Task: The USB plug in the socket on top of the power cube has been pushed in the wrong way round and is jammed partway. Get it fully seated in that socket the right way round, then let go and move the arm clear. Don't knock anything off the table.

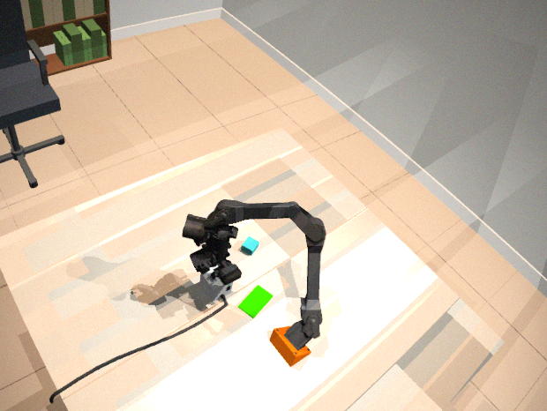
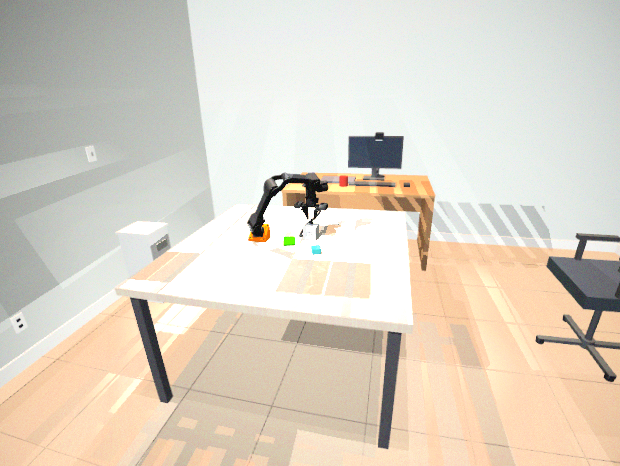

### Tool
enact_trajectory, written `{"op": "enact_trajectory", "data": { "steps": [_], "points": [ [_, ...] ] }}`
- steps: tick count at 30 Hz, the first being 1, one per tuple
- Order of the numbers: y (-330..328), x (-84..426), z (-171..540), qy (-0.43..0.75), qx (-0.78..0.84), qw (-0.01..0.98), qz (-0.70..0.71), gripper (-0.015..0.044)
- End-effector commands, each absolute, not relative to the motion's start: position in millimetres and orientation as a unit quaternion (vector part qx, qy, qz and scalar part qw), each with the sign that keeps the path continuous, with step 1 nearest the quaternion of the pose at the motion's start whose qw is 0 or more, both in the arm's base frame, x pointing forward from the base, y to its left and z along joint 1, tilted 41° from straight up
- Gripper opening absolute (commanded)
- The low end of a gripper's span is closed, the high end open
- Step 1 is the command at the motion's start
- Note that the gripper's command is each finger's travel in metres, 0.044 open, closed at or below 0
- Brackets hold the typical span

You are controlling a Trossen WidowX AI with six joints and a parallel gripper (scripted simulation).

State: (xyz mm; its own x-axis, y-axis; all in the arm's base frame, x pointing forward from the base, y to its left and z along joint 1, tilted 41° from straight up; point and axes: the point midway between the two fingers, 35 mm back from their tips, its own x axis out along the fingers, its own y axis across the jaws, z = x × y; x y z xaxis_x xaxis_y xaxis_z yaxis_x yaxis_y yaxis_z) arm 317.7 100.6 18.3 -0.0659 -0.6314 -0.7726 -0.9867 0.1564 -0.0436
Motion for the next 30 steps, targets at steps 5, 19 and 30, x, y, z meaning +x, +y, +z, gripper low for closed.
{"op": "enact_trajectory", "data": {
  "steps": [5, 19, 30],
  "points": [
    [100.8, 317.8, 18.5, 0.681, -0.594, 0.339, 0.263, 0.0000],
    [100.8, 317.8, 18.5, 0.681, -0.594, 0.339, 0.263, 0.0000],
    [103.8, 317.9, 22.1, 0.681, -0.594, 0.338, 0.263, 0.0000]
  ]
}}
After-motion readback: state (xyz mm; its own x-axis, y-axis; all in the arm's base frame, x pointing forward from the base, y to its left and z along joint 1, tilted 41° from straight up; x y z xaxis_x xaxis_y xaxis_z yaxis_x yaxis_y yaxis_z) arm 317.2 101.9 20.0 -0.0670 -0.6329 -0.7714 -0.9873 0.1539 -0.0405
